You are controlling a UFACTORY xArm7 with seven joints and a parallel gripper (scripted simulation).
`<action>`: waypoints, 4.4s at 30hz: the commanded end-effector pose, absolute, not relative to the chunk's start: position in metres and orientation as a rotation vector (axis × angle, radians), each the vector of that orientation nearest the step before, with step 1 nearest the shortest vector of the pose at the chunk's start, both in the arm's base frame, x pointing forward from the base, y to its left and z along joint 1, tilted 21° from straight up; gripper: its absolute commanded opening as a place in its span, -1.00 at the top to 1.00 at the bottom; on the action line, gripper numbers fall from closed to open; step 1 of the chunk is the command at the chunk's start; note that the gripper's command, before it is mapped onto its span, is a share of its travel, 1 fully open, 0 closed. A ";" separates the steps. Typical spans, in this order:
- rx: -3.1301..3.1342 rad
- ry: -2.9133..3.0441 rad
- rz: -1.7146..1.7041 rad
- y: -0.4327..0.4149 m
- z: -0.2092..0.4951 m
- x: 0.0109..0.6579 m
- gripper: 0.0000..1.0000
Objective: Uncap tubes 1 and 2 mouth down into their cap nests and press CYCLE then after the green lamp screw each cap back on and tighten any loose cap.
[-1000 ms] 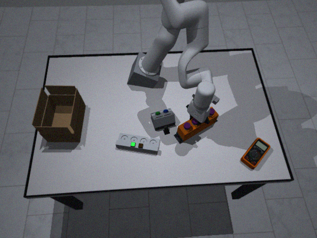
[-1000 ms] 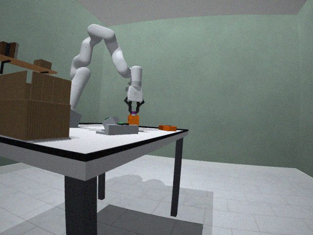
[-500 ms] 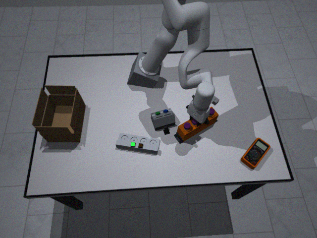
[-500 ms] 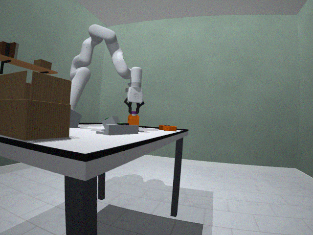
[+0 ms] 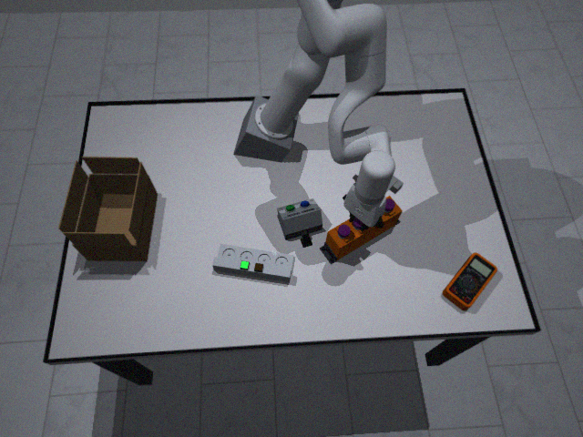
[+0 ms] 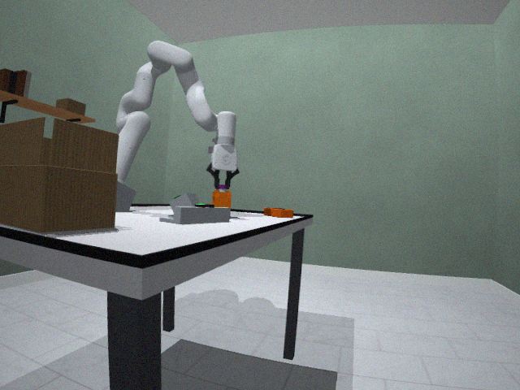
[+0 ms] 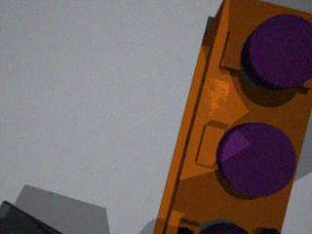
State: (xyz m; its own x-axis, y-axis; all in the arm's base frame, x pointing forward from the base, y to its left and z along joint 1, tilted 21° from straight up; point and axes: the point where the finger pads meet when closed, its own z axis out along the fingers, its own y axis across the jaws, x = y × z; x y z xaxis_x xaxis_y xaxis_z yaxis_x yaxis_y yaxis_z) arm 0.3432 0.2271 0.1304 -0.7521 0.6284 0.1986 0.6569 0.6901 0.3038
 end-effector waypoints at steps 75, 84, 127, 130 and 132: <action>-1.131 -2.789 -0.553 0.173 0.161 0.370 0.08; -1.074 -2.817 -0.557 0.170 0.160 0.372 0.08; -1.074 -2.817 -0.557 0.186 0.119 0.374 0.08; -1.074 -2.817 -0.557 0.187 0.118 0.374 0.08; -1.074 -2.817 -0.557 0.187 0.118 0.374 0.08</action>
